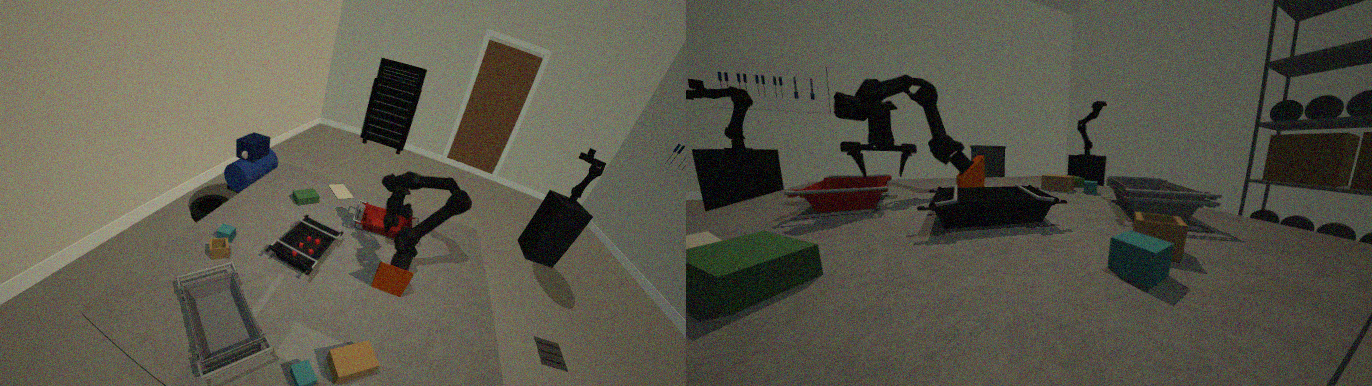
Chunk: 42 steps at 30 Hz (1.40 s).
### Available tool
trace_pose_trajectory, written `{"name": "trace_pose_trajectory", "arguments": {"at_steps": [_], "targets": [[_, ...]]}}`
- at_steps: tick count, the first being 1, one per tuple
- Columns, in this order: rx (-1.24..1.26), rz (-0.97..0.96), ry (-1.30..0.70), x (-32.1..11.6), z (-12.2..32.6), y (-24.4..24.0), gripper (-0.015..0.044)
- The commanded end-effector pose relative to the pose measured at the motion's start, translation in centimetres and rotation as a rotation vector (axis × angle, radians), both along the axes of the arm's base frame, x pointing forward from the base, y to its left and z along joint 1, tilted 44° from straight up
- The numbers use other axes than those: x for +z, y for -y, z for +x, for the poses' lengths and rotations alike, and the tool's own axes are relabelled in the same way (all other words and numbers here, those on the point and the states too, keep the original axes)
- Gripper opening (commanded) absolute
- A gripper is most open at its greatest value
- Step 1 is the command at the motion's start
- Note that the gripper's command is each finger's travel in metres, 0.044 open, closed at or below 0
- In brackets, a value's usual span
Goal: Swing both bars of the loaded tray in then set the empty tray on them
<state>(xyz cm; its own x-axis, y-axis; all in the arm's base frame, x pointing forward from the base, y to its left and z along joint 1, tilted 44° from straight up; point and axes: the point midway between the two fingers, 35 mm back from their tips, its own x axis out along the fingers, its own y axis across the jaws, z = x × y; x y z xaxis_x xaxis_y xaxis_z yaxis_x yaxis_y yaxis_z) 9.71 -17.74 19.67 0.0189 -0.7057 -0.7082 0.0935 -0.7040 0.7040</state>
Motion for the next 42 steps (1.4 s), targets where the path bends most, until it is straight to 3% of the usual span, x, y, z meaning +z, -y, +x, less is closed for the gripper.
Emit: {"name": "trace_pose_trajectory", "arguments": {"at_steps": [1,25,39,42], "targets": [[0.003,0.013,-0.010,-1.1,0.1,0.7,0.0440],[0.005,0.003,-0.013,-4.4,-0.4,4.1,0.0440],[0.005,0.003,-0.013,-4.4,-0.4,4.1,0.0235],[0.005,0.003,-0.013,-4.4,-0.4,4.1,0.0215]]}}
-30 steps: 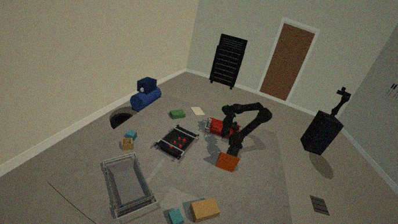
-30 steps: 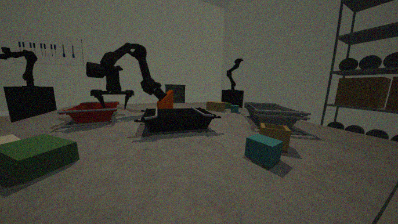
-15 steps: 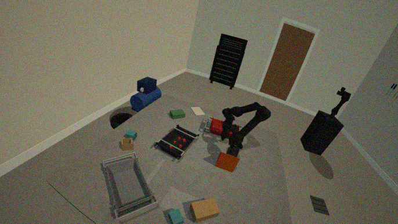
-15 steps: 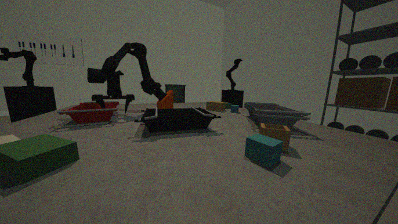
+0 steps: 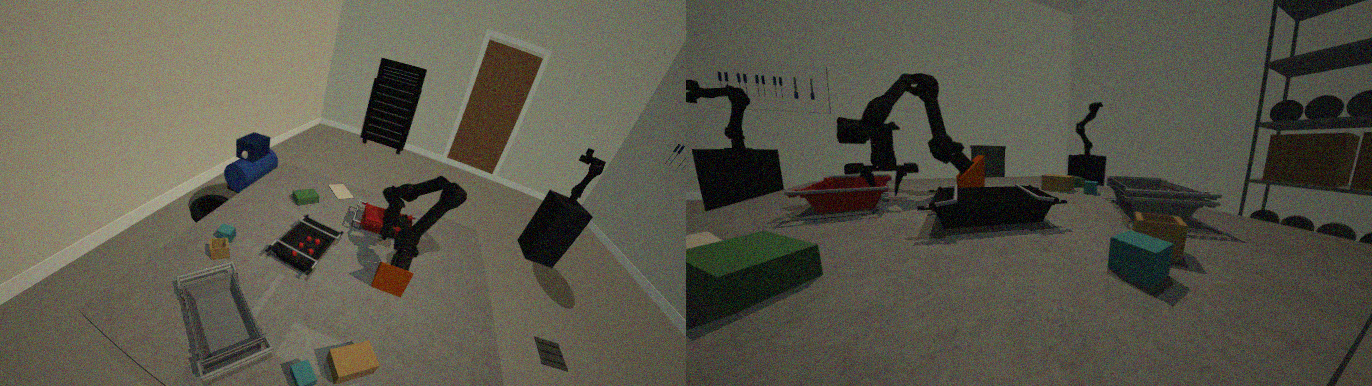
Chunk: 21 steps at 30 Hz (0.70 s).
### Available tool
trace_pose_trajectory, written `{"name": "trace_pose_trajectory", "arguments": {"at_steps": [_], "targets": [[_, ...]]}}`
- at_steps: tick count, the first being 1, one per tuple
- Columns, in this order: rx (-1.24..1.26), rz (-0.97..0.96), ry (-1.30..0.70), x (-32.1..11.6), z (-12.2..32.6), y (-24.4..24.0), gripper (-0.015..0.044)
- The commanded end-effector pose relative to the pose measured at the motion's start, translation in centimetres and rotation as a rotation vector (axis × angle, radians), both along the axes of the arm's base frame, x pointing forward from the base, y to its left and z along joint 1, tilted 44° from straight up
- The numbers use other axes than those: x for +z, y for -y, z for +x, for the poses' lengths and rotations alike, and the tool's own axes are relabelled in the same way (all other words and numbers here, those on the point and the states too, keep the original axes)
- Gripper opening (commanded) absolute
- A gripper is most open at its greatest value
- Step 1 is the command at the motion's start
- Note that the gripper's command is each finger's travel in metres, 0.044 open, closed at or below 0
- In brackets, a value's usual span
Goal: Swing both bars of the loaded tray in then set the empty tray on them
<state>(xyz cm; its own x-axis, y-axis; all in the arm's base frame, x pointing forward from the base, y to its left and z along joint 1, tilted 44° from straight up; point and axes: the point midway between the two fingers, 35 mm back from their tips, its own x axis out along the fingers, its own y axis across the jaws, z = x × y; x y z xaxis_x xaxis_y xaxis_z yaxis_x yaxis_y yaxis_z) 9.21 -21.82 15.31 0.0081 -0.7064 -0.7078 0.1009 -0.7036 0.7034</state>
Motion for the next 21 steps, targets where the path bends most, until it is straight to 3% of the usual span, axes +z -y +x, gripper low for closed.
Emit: {"name": "trace_pose_trajectory", "arguments": {"at_steps": [1,21], "targets": [[0.007,0.004,0.000,-0.08,0.08,-0.01,0.0208],[0.007,0.004,0.000,-0.08,0.08,-0.01,0.0075]]}}
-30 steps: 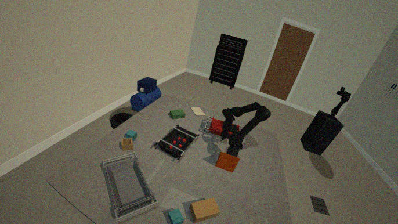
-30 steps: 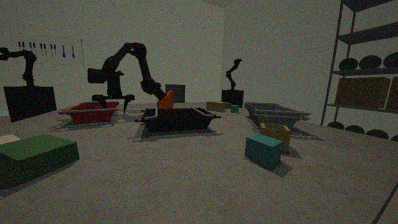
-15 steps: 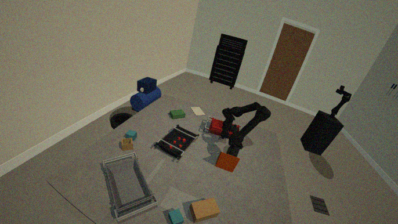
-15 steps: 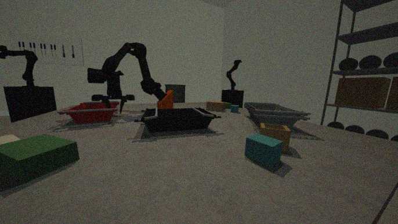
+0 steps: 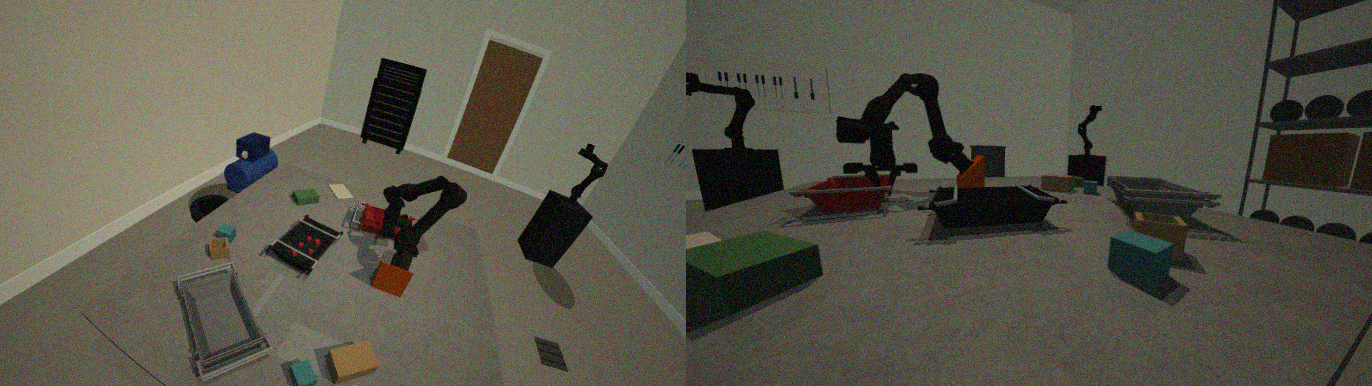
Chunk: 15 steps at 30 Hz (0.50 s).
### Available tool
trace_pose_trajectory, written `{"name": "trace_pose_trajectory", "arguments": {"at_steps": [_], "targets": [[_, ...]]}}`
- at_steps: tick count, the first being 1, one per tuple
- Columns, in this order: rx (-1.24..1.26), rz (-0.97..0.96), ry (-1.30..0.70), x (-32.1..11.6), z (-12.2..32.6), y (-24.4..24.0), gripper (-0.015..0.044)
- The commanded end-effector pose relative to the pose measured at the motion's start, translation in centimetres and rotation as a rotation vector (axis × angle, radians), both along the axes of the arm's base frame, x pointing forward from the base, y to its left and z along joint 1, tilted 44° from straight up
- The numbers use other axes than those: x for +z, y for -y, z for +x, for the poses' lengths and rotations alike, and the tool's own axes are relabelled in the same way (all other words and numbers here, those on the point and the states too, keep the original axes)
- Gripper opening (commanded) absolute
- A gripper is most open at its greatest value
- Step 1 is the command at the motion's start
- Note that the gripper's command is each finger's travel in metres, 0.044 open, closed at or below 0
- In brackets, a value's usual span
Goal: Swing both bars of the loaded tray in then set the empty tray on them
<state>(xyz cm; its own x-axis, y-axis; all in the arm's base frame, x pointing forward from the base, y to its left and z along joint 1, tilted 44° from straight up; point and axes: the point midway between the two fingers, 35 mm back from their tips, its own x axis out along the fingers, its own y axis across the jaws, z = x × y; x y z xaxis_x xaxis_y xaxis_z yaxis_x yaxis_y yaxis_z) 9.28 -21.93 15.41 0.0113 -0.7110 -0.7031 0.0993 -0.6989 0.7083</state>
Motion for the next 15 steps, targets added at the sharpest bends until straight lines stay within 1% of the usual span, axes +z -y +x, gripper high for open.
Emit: {"name": "trace_pose_trajectory", "arguments": {"at_steps": [1,11,15], "targets": [[0.006,0.010,-0.004,-0.2,0.0,-0.1,0.0068],[0.005,0.013,-0.003,0.2,0.2,-0.5,0.0001],[0.004,0.019,-0.001,1.2,0.4,-1.5,0.0000]]}}
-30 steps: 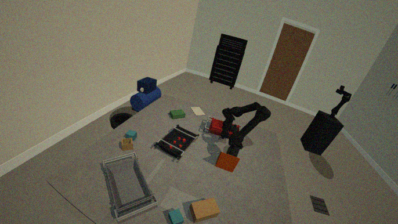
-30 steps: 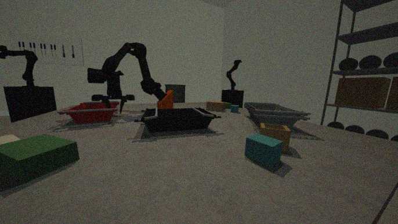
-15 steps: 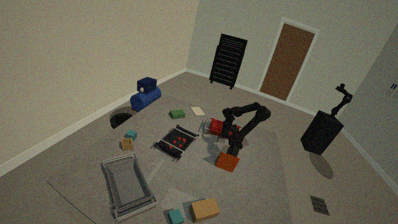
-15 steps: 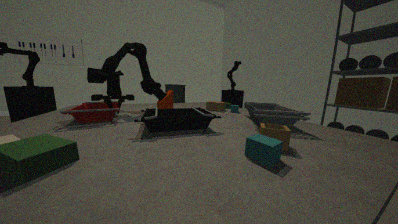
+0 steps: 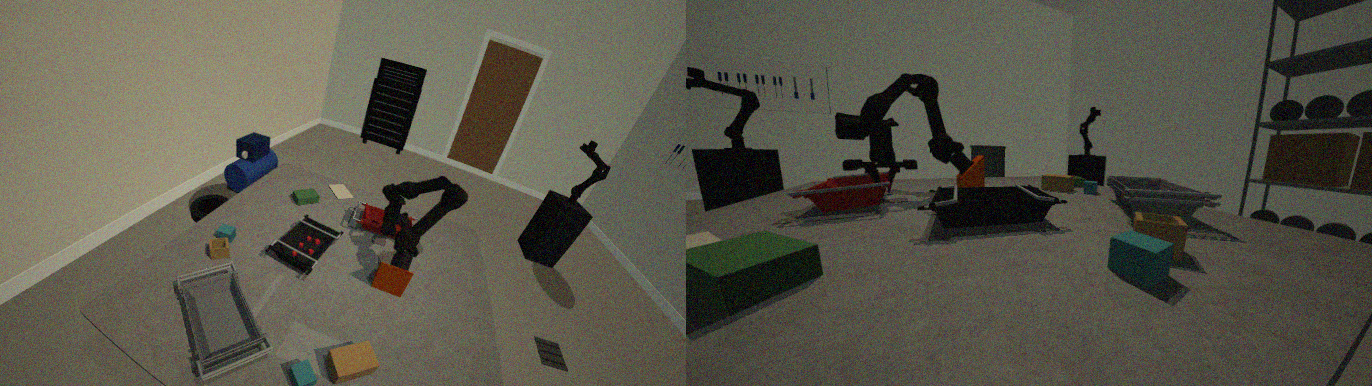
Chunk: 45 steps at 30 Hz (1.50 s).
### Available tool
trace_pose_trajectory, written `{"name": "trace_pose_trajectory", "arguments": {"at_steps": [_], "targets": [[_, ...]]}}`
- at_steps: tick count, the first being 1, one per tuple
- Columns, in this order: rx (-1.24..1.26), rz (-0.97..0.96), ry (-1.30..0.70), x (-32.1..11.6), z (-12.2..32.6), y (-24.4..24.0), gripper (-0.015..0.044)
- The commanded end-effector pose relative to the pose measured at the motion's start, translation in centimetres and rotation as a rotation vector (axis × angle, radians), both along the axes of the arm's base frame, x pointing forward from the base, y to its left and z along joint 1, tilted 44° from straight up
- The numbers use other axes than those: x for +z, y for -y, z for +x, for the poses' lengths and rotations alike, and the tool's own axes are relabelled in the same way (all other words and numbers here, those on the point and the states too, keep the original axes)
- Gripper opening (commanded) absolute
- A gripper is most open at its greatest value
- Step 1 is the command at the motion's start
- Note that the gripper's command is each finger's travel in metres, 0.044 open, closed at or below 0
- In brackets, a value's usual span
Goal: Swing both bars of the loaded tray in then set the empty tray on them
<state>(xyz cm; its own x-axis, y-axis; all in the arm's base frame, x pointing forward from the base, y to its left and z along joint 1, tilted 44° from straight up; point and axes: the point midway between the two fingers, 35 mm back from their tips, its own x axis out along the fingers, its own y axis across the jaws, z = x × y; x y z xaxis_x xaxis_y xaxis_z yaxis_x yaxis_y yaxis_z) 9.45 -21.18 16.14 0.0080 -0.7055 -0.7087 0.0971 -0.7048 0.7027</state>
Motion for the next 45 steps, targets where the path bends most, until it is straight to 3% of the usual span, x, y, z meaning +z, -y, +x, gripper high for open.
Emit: {"name": "trace_pose_trajectory", "arguments": {"at_steps": [1,16,23,45], "targets": [[0.007,0.013,0.000,0.7,0.3,-1.1,0.0000],[0.010,0.009,-0.001,4.7,-0.2,-4.9,0.0000],[0.010,0.009,-0.001,5.4,-0.1,-5.0,0.0000],[0.010,0.010,0.001,13.0,1.4,-5.9,0.0000]]}}
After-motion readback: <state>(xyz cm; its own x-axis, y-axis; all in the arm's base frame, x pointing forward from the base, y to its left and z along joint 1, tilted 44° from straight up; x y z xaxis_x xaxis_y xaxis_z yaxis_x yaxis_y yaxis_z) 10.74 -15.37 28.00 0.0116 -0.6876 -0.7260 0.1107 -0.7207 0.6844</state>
